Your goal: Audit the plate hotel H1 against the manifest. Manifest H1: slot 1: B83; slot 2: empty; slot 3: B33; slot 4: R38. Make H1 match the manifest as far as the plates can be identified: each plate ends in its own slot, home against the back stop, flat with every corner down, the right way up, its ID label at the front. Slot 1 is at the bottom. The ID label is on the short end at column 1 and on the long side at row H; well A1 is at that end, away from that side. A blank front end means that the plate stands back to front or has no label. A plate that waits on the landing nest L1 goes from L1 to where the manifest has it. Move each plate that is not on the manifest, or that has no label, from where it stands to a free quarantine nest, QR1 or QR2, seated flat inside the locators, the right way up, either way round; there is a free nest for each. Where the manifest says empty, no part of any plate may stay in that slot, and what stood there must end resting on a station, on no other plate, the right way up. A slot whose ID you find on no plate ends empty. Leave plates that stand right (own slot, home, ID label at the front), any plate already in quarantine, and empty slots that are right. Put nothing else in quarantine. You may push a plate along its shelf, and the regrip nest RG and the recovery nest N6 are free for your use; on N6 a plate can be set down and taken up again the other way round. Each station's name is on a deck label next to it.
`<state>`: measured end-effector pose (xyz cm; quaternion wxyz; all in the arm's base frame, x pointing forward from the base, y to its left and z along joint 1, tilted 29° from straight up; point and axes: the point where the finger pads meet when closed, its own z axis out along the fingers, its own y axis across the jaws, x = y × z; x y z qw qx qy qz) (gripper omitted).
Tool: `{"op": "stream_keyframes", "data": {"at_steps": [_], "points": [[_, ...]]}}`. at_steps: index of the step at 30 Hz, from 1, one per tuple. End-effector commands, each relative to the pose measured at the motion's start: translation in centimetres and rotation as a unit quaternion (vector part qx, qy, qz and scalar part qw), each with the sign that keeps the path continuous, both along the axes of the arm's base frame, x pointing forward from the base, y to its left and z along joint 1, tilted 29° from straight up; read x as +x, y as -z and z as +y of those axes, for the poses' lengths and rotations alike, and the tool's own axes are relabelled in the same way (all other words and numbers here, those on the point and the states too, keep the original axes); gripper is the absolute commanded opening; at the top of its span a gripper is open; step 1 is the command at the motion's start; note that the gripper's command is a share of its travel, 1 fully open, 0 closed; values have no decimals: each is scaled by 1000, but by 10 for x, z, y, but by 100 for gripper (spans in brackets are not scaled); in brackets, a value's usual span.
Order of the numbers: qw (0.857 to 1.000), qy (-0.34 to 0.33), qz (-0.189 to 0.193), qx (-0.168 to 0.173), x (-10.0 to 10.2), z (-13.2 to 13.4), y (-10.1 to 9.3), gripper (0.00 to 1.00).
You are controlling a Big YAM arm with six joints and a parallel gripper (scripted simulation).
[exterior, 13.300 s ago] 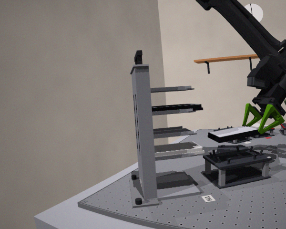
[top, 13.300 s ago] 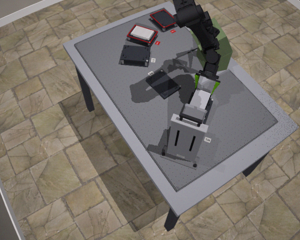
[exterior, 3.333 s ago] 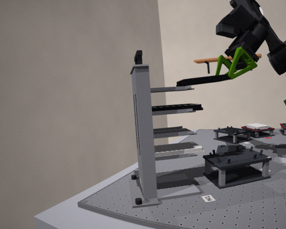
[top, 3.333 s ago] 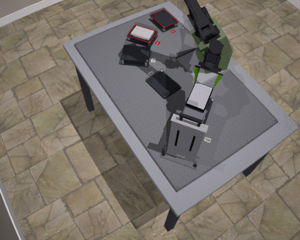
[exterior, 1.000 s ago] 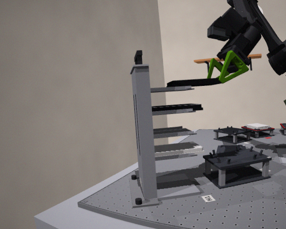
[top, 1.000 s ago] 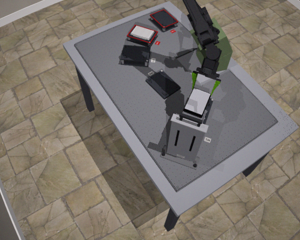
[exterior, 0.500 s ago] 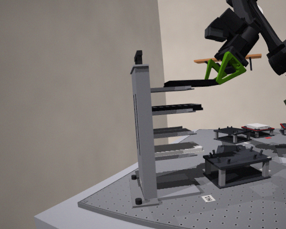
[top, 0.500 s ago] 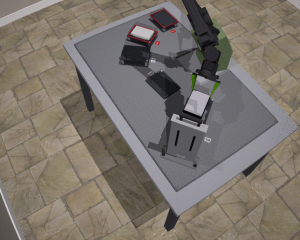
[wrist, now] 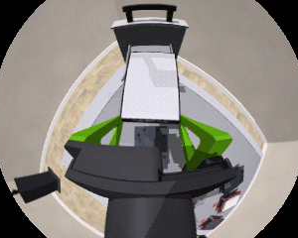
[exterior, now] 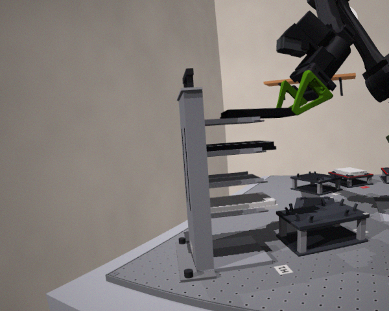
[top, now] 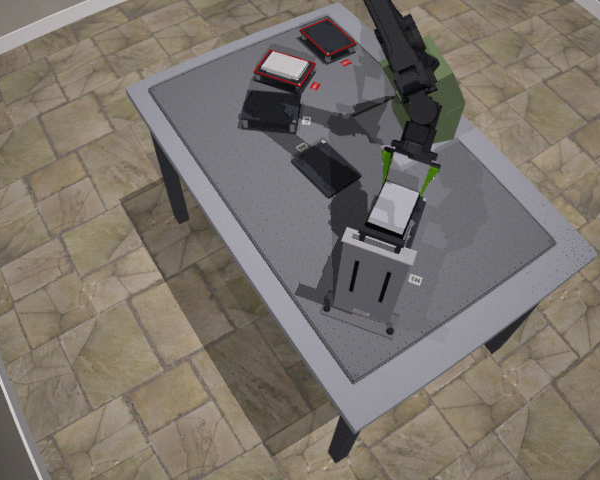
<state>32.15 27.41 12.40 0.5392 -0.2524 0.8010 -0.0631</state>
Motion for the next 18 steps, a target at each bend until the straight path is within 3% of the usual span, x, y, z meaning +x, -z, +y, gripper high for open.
{"op": "stream_keyframes", "data": {"at_steps": [1, 14, 18], "points": [[1000, -3, -12, 14, 6, 10, -14, 86], [1000, -3, -12, 14, 6, 10, -14, 86], [1000, 1, -18, 18, 17, 14, -20, 86]]}}
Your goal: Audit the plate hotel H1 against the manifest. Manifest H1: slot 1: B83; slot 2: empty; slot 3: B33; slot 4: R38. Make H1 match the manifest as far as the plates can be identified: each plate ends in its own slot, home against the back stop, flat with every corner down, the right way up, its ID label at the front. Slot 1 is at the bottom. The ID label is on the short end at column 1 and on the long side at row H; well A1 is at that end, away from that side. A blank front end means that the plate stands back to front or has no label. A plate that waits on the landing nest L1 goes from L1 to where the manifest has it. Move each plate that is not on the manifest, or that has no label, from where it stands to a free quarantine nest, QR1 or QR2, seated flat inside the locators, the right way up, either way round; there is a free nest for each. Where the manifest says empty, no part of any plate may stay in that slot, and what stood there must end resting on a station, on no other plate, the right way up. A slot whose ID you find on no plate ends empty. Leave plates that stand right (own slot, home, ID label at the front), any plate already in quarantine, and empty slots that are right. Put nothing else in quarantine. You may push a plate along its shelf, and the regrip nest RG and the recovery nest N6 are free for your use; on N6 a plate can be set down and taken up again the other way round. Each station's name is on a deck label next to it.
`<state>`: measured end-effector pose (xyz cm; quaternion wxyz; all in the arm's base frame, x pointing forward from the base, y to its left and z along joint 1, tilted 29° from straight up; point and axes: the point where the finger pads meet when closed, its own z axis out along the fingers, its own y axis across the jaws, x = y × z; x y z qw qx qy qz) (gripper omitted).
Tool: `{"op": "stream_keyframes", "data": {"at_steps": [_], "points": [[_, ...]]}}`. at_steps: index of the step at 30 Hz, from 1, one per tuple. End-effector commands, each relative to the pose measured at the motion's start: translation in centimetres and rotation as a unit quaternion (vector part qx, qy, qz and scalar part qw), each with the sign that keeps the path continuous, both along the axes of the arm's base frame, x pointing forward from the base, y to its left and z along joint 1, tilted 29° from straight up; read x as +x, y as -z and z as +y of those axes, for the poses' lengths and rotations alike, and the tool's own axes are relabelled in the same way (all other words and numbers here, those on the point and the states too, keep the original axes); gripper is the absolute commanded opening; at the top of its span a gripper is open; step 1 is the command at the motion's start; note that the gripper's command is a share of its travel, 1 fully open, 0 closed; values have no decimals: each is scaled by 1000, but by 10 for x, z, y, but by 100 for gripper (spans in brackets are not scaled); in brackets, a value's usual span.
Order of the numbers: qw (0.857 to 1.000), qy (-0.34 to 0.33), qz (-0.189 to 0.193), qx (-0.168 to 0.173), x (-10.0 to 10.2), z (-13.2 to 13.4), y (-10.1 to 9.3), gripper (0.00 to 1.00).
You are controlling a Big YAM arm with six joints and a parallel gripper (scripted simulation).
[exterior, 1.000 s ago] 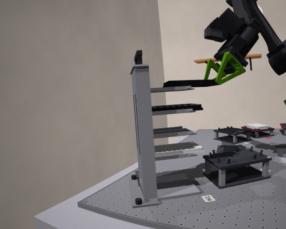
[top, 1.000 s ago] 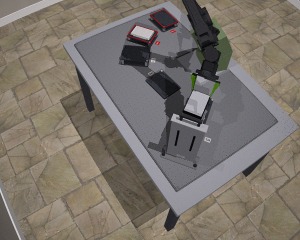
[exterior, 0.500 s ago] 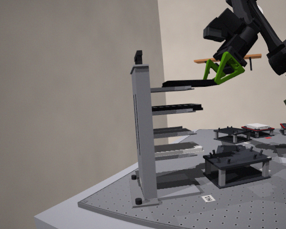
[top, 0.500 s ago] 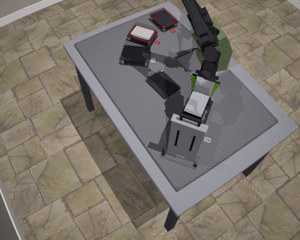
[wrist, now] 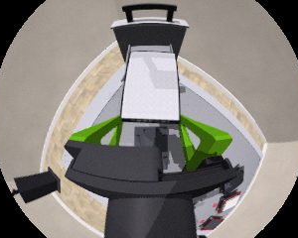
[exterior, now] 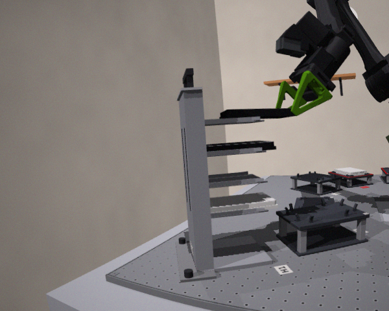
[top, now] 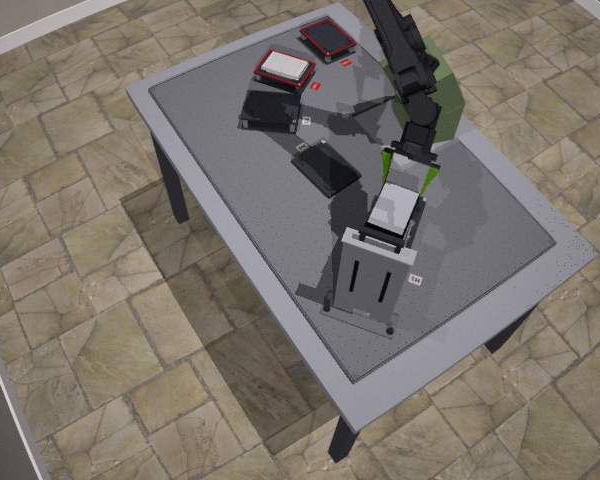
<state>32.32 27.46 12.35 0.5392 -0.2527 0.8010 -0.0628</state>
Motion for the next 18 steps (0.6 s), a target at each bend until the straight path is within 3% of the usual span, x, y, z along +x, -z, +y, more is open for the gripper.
{"op": "stream_keyframes", "data": {"at_steps": [1, 18], "points": [[1000, 1, -17, 17, 15, 12, -18, 86], [1000, 1, -15, 12, 23, 12, -12, 86]]}}
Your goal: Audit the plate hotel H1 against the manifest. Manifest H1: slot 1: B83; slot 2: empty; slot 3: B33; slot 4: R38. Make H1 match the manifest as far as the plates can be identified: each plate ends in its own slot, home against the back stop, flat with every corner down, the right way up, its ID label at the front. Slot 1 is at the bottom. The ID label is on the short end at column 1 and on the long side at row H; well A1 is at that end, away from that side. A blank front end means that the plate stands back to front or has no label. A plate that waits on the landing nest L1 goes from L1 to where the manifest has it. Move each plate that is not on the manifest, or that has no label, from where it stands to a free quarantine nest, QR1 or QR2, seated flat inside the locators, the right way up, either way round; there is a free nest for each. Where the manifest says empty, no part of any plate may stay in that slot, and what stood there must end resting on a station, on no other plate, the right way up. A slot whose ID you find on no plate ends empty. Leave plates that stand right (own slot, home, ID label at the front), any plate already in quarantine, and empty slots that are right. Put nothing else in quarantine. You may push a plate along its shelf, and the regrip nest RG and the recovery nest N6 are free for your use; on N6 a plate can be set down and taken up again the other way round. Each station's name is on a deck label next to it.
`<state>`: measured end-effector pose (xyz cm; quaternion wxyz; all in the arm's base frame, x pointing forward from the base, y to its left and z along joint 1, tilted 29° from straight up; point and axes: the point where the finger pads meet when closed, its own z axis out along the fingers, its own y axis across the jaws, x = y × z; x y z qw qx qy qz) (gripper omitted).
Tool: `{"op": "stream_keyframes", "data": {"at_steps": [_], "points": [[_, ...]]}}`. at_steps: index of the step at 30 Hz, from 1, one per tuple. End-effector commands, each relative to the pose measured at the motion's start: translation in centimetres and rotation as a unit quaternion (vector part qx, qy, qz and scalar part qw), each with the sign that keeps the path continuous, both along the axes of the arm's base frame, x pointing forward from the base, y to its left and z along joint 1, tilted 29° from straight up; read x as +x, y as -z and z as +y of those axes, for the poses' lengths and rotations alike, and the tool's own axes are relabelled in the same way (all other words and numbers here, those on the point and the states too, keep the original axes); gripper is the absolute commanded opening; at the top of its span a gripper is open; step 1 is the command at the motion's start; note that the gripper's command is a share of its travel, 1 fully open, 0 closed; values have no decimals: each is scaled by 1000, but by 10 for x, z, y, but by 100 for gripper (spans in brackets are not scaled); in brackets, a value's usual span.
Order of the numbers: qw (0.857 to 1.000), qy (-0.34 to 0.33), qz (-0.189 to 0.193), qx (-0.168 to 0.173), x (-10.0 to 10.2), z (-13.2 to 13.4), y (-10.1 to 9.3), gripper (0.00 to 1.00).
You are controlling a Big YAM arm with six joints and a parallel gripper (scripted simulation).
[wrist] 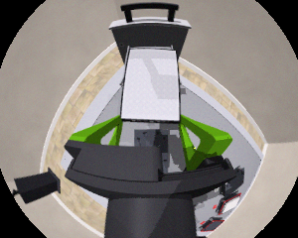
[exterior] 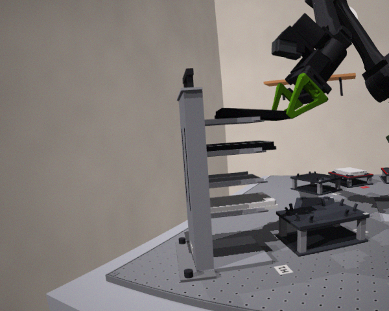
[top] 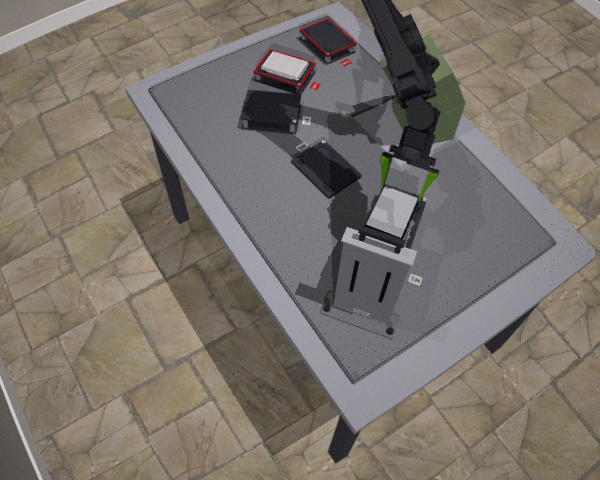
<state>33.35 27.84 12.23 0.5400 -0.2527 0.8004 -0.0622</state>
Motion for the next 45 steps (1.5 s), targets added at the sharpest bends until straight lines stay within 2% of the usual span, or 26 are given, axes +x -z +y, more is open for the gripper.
{"op": "stream_keyframes", "data": {"at_steps": [1, 20, 21, 24, 25, 45], "points": [[1000, 2, -16, 14, 15, 10, -16, 86], [1000, 3, -18, 15, 25, 13, -16, 86], [1000, 3, -12, 8, 22, 8, -8, 86], [1000, 3, -18, 15, 27, 14, -15, 86], [1000, -2, -12, 13, 19, 13, -12, 86], [1000, -2, -12, 13, 19, 13, -12, 86]]}}
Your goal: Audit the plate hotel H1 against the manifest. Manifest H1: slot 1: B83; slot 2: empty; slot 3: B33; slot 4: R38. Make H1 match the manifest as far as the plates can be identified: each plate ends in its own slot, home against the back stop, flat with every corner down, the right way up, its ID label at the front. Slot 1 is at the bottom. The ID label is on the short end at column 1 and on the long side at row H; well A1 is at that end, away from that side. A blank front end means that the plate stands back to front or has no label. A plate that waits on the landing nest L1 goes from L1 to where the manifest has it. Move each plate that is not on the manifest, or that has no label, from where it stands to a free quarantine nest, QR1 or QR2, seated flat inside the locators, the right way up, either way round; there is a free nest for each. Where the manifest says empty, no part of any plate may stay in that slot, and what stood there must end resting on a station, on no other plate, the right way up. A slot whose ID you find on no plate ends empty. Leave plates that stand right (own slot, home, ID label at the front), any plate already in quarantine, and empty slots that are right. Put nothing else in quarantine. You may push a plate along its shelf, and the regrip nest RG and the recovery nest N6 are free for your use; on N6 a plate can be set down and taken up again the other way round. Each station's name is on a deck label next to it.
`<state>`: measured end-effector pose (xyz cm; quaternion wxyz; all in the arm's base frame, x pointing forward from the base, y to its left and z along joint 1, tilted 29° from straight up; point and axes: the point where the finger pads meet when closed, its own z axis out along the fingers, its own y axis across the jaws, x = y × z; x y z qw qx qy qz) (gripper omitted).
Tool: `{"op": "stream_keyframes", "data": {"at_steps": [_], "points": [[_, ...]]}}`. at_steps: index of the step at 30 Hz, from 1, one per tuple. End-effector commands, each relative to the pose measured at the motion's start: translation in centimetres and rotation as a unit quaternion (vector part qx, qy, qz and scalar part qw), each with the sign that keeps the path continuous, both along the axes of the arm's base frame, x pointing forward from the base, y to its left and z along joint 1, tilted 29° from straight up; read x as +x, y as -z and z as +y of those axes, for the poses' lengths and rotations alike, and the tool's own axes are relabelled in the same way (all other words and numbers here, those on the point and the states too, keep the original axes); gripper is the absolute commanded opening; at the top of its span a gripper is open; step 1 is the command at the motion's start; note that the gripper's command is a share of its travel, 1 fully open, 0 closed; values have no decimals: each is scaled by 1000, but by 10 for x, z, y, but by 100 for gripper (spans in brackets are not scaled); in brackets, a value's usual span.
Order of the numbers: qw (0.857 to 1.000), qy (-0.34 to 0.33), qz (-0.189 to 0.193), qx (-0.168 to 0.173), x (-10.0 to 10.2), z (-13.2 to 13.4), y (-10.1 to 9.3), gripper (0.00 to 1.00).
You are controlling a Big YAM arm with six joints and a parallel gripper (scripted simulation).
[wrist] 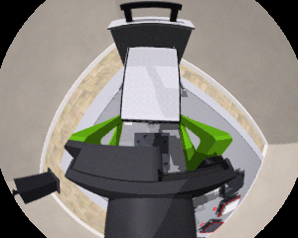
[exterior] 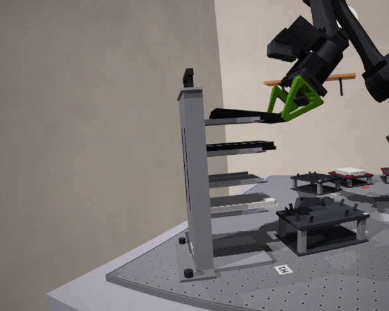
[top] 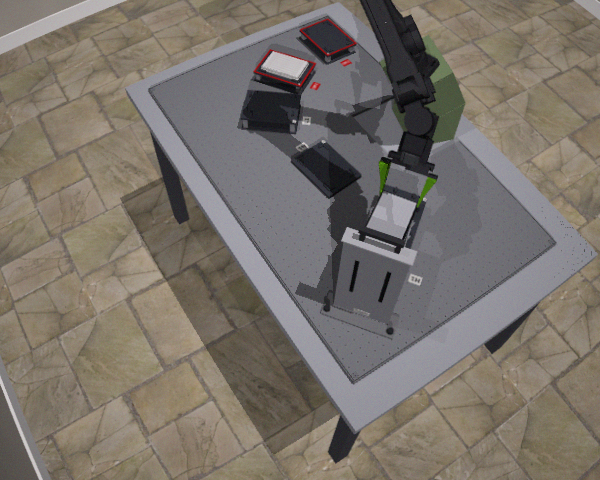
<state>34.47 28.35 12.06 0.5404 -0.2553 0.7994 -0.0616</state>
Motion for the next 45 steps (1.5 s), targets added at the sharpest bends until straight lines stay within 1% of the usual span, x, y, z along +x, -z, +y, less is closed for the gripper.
{"op": "stream_keyframes", "data": {"at_steps": [1, 10, 11, 12, 45], "points": [[1000, 1, -11, 14, 7, 8, -13, 86], [1000, 1, -11, 14, 7, 8, -13, 86], [1000, 5, -13, 10, 13, 5, -10, 100], [1000, 1, -11, 14, 8, 7, -12, 100], [1000, 1, -11, 14, 8, 7, -12, 100]]}}
